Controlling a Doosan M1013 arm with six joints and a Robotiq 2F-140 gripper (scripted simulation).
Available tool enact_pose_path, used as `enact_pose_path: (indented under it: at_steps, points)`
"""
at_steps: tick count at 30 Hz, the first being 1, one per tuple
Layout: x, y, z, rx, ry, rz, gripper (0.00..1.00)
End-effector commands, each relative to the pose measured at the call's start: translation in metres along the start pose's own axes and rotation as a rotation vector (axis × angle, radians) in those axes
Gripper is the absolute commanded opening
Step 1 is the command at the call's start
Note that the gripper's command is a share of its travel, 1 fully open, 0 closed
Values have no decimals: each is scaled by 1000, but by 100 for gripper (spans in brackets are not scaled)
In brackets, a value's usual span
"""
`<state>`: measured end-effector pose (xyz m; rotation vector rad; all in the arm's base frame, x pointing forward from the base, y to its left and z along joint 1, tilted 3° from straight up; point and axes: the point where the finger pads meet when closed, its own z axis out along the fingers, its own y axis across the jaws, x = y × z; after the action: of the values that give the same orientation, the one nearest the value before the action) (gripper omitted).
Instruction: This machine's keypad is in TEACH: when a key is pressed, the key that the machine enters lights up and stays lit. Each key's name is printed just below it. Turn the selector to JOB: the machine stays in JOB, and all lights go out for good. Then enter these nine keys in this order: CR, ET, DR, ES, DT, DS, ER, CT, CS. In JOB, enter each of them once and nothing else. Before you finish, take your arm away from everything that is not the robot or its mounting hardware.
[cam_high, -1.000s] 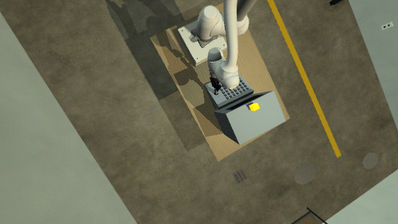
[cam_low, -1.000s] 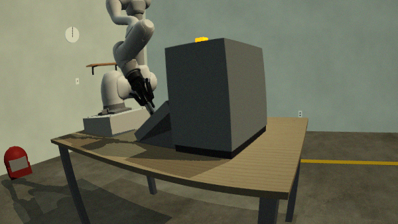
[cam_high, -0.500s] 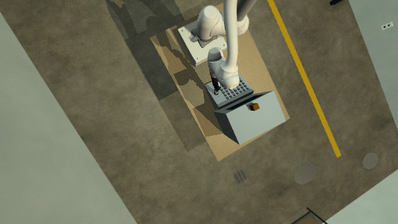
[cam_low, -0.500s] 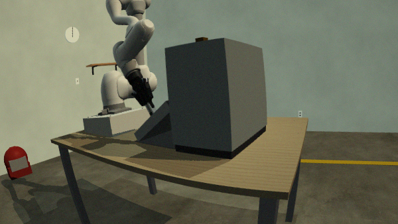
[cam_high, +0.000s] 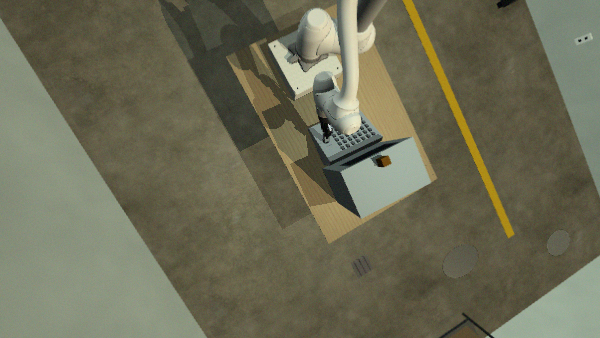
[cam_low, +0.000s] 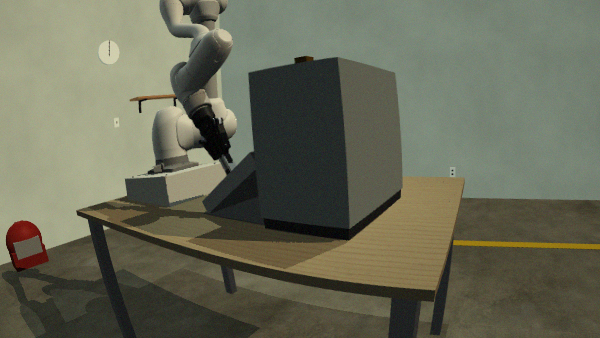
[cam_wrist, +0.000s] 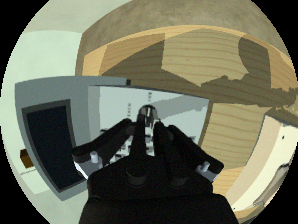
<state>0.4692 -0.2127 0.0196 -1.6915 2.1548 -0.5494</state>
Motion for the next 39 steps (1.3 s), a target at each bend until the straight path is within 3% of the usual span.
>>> enact_pose_path:
  at_steps: [1,36,37,39]
  points:
    - [0,0,0,0,0,7,0]
    - [0,0,0,0,0,7,0]
    - [0,0,0,0,0,7,33]
    - [0,0,0,0,0,7,33]
